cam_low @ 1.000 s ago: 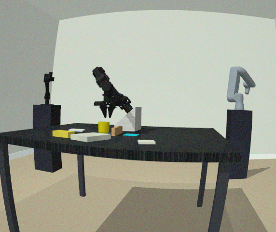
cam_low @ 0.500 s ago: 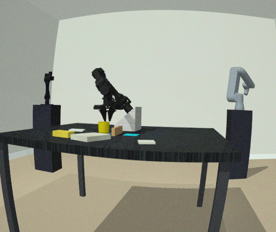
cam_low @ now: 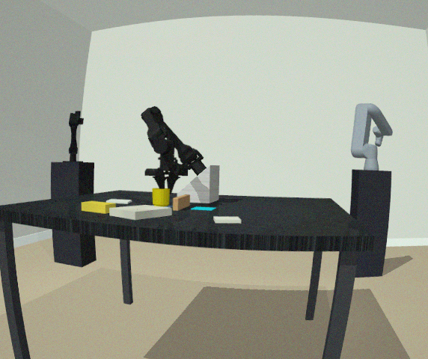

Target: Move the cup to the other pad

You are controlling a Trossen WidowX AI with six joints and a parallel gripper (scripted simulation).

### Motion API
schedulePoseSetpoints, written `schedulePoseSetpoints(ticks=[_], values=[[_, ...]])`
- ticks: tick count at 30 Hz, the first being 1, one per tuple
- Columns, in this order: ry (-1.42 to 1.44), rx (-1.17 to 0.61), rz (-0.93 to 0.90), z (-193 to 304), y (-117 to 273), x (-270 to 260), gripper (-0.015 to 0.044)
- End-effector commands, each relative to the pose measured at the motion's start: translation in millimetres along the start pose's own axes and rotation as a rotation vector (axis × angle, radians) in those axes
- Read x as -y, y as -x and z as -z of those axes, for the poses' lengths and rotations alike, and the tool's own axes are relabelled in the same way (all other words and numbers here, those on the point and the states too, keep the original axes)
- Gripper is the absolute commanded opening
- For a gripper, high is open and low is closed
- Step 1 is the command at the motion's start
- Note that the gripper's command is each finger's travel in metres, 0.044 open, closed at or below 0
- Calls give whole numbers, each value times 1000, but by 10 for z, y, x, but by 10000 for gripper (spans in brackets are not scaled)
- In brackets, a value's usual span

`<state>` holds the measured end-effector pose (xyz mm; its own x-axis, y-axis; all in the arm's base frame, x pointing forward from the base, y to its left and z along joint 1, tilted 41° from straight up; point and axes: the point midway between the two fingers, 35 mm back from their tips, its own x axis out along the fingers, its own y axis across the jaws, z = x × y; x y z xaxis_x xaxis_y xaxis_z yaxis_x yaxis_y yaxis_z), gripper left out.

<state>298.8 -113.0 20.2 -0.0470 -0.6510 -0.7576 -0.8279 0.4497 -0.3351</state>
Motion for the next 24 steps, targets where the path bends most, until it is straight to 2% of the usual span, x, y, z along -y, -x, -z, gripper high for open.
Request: schedulePoseSetpoints(ticks=[1, 13, 24], values=[[6, -7, -2, 13, -93, -22, 167], [6, -8, -1, 21, -164, -26, 167], [2, -3, -2, 14, -146, -16, 93]])
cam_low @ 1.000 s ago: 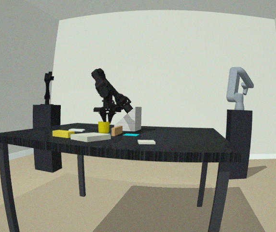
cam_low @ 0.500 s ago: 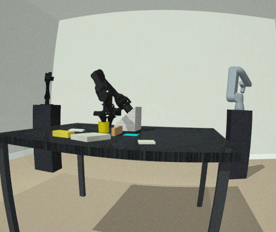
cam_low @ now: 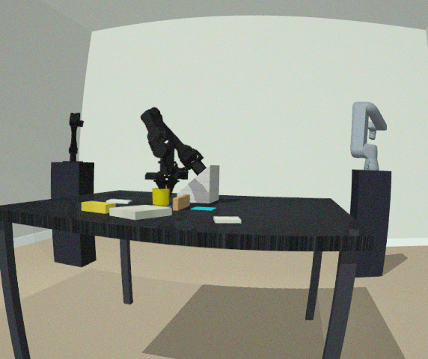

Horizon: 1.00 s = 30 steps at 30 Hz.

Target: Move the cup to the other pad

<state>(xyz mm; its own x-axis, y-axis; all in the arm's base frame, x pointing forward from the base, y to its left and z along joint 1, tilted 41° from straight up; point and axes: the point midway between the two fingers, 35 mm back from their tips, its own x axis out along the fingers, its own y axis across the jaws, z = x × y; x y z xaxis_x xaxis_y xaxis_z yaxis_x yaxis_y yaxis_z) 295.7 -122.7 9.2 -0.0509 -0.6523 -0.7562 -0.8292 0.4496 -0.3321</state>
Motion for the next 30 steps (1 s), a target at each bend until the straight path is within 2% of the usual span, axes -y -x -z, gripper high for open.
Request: schedulePoseSetpoints(ticks=[1, 14, 30], values=[[-1, 0, 0, 0, 2, 3, 87], [-1, 0, 0, 0, 2, 3, 0], [3, 1, -1, -29, 502, 6, 0]])
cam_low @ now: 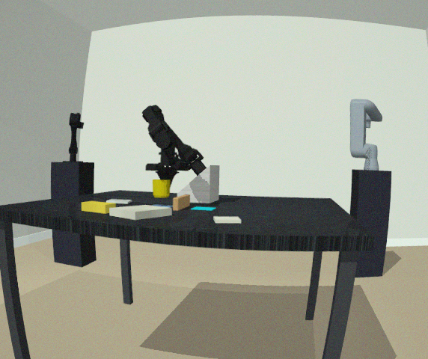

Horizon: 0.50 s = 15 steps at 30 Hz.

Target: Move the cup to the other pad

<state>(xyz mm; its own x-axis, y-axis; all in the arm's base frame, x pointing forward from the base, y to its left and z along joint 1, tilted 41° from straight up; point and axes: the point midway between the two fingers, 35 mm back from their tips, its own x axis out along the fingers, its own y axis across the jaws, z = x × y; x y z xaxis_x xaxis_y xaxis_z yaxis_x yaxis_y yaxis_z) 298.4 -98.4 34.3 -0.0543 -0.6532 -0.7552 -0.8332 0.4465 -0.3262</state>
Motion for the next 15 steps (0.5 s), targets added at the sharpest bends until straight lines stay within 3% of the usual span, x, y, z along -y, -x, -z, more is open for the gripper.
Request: schedulePoseSetpoints(ticks=[1, 6, 15], values=[[-5, 4, 1, -7, 189, 8, 0], [-4, 2, 1, -5, 355, -5, 0], [2, 0, 4, -11, 322, -8, 0]])
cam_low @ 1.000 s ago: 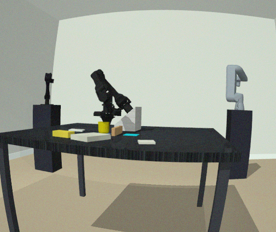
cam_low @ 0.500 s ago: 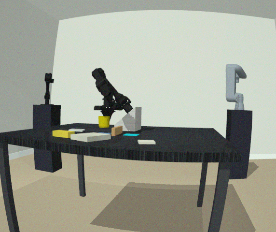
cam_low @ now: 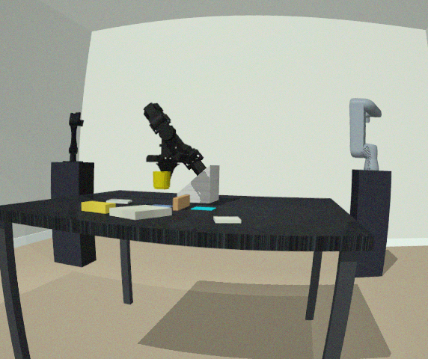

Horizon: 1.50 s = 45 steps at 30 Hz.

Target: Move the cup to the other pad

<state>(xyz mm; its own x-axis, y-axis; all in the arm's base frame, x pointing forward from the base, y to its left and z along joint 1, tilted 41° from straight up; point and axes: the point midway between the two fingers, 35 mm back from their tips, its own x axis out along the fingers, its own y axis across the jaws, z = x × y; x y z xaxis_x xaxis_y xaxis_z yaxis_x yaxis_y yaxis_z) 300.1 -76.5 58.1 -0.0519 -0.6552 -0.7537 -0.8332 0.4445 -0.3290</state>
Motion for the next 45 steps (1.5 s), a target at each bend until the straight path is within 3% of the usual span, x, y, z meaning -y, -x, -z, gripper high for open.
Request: schedulePoseSetpoints(ticks=[1, 15, 45], values=[[2, 1, 1, -4, -2, -2, 0], [1, 1, 0, -42, 0, -25, 0], [-3, 6, -4, -748, 36, -496, 0]])
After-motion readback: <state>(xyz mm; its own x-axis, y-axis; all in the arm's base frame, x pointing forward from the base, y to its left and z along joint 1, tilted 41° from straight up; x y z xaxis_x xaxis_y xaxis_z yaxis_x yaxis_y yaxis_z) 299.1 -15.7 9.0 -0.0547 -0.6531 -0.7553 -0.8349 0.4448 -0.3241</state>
